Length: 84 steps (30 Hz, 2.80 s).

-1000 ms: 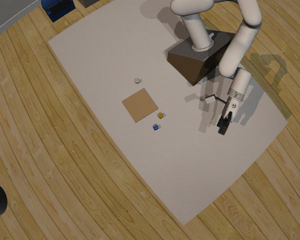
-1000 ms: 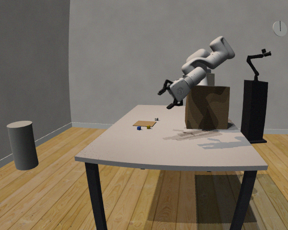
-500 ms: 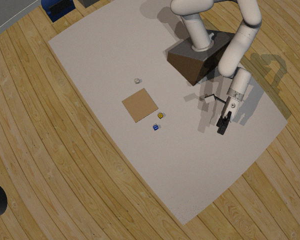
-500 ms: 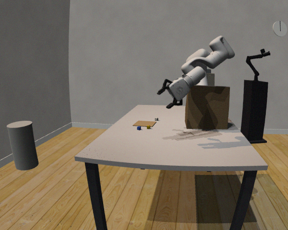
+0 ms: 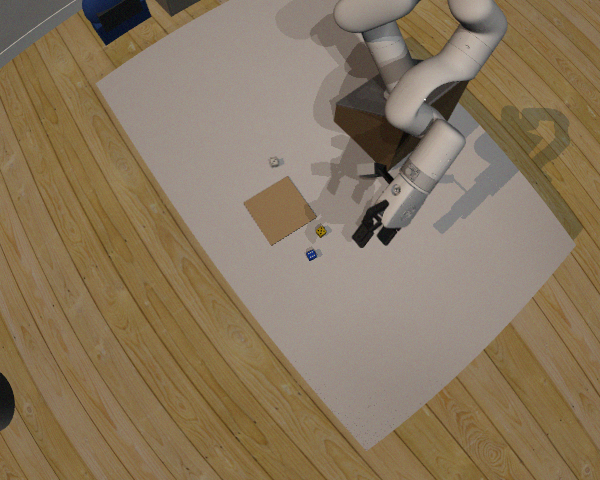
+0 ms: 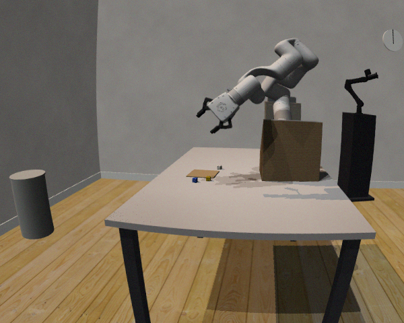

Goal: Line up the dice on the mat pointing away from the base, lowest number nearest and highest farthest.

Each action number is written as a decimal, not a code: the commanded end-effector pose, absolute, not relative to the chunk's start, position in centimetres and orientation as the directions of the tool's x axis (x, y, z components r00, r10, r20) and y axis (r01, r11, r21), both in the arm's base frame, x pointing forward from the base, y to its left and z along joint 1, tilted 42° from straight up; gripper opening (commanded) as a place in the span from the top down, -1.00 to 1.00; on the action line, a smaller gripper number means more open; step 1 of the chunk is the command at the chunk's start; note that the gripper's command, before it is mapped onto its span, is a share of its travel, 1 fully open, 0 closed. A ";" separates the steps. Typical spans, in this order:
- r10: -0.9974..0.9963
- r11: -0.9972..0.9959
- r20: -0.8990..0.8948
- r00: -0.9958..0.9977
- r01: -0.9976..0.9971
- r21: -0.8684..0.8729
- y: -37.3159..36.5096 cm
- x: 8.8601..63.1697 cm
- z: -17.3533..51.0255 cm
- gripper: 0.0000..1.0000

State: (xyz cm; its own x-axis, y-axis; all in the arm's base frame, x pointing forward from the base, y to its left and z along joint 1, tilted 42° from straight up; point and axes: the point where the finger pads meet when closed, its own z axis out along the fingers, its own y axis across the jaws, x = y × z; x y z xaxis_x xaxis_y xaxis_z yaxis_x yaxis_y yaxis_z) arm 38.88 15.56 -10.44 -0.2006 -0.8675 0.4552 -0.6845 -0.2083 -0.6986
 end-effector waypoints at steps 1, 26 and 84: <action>-0.852 -0.058 0.385 -0.354 -0.667 -0.743 12.6 40.7 -6.9 -1.00; -0.296 0.595 0.049 -0.954 -0.224 -0.772 -9.8 37.4 3.5 -1.00; 0.167 0.727 -0.036 -0.985 0.148 -0.670 -24.5 27.9 -3.2 -1.00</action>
